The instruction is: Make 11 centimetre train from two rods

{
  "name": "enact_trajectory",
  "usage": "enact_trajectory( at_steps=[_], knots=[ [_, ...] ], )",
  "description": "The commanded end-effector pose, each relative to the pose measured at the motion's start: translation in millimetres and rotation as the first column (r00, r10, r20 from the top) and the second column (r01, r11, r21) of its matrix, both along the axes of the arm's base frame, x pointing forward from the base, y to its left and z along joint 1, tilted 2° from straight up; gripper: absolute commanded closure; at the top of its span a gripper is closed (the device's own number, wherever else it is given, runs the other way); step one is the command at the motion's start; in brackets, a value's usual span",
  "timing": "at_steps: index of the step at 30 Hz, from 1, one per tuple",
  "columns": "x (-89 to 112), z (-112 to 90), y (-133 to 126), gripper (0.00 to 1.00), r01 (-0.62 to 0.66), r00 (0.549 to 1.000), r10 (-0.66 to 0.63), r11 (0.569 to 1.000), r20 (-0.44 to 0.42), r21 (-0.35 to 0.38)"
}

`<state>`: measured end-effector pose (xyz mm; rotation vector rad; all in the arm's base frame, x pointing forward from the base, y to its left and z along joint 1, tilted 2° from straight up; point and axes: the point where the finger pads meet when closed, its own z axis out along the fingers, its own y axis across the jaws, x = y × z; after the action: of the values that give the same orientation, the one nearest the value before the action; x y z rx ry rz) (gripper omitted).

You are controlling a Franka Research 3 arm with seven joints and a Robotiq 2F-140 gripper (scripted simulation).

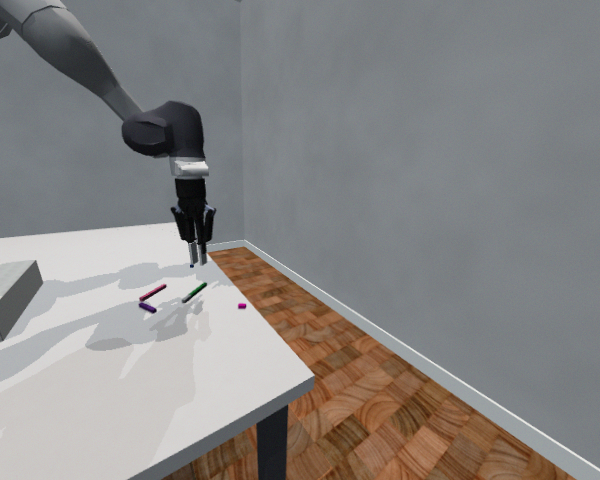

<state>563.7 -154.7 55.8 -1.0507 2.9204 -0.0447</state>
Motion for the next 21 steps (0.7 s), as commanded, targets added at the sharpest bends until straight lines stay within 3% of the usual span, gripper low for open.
enact_trajectory(
  at_steps=[1,2,3,21],
  knots=[
    [-6.3,0.7,1.5,0.77,0.011,1.0,-0.011,1.0,-0.019,0.003],
    [-6.3,0.7,1.5,0.77,0.011,1.0,-0.011,1.0,-0.019,0.003],
    [-6.3,0.7,1.5,0.0,0.011,1.0,-0.011,1.0,-0.019,0.003],
    [-6.3,0.7,1.5,0.0,0.011,1.0,-0.011,1.0,-0.019,0.003]
  ],
)
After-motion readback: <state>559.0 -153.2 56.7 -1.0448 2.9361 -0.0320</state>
